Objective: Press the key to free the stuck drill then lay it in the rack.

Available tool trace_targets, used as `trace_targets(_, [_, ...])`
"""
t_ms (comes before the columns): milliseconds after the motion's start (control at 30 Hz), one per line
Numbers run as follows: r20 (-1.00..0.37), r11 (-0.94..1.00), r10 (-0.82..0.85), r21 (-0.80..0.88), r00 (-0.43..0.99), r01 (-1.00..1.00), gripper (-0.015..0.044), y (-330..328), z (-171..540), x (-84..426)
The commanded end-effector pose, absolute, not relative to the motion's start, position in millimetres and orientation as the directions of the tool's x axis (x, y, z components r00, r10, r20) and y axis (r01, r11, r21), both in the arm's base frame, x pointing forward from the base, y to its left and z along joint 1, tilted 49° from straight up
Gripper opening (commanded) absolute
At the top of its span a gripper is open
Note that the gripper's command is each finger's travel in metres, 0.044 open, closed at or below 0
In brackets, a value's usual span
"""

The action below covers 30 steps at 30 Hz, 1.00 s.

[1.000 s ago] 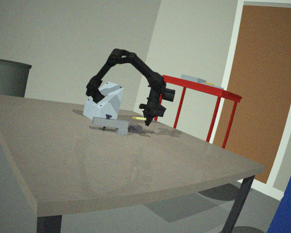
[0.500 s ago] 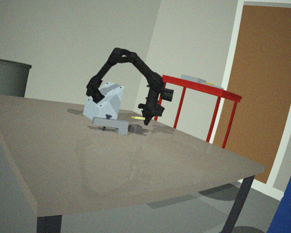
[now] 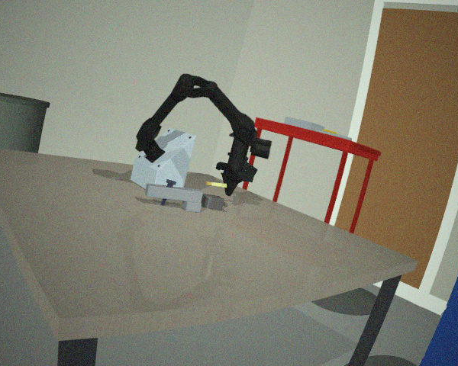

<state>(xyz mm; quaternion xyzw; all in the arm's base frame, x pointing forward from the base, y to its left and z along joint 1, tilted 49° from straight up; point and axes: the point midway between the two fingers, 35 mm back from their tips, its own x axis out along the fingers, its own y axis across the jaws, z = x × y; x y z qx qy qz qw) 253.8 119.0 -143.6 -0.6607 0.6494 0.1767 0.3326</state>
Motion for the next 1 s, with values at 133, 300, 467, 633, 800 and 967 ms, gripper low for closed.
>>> trace_targets(133, [-0.669,0.068,-0.738,-0.210,0.092,-0.975,0.0000,123,-149,241])
trace_targets(300, [-0.669,0.068,-0.737,-0.209,0.092,-0.975,0.0000,125,-152,235])
trace_targets(467, [-0.669,0.068,-0.737,-0.209,0.092,-0.976,0.0000,127,-155,228])
trace_targets(633, [-0.669,0.068,-0.737,-0.209,0.092,-0.976,0.0000,122,-158,230])
trace_targets(800, [-0.669,0.068,-0.738,-0.209,0.092,-0.975,0.0000,115,-165,231])
trace_targets(967, [-0.669,0.068,-0.738,-0.209,0.092,-0.975,0.0000,108,-171,231])
